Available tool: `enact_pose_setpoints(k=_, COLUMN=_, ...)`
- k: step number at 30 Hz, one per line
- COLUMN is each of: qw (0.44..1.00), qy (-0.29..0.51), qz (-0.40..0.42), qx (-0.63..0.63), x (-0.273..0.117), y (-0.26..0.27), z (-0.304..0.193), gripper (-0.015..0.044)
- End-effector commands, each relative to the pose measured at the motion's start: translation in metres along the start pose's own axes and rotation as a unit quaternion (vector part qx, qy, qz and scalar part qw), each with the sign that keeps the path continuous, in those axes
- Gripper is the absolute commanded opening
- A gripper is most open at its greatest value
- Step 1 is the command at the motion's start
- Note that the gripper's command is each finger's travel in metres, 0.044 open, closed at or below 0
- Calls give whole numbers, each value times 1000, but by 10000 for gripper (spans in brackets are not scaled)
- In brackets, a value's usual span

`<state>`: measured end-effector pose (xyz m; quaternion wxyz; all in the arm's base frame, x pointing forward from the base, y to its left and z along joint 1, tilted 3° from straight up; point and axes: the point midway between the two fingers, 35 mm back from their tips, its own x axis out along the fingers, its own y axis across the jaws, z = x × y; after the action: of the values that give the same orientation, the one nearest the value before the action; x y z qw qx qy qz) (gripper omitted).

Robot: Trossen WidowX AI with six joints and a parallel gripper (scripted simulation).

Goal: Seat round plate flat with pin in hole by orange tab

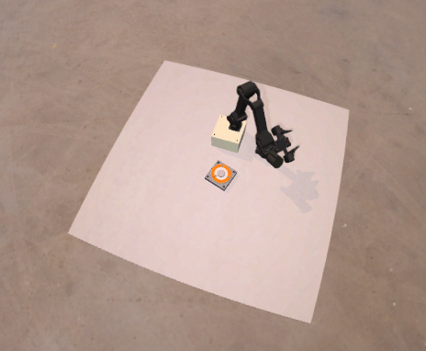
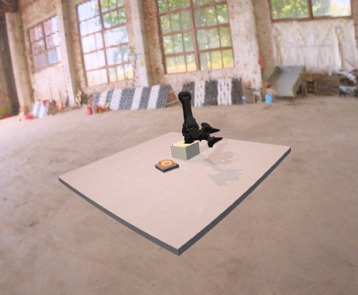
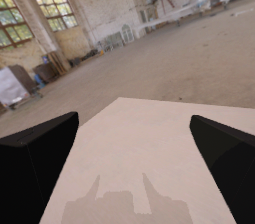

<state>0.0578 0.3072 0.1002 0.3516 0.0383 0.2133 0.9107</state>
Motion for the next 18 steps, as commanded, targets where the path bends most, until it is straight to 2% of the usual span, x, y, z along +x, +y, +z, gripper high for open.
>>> enact_pose_setpoints(k=1, qw=1000, qy=3, qz=-9, qx=5, x=-2, y=-3, z=0, gripper=374)
enact_pose_setpoints(k=4, qw=987, qy=43, qz=-130, qx=86, x=-40, y=-42, z=-9, gripper=295)
enact_pose_setpoints(k=8, qw=920, qy=86, qz=-310, qx=224, x=-118, y=-83, z=-30, gripper=190)
enact_pose_setpoints(k=10, qw=904, qy=91, qz=-338, qx=244, x=-133, y=-87, z=-34, gripper=137)
enact_pose_setpoints(k=15, qw=762, qy=116, qz=-509, qx=384, x=-241, y=-85, z=-65, gripper=6)
enact_pose_setpoints(k=18, qw=696, qy=120, qz=-557, qx=437, x=-277, y=-73, z=-78, gripper=0)
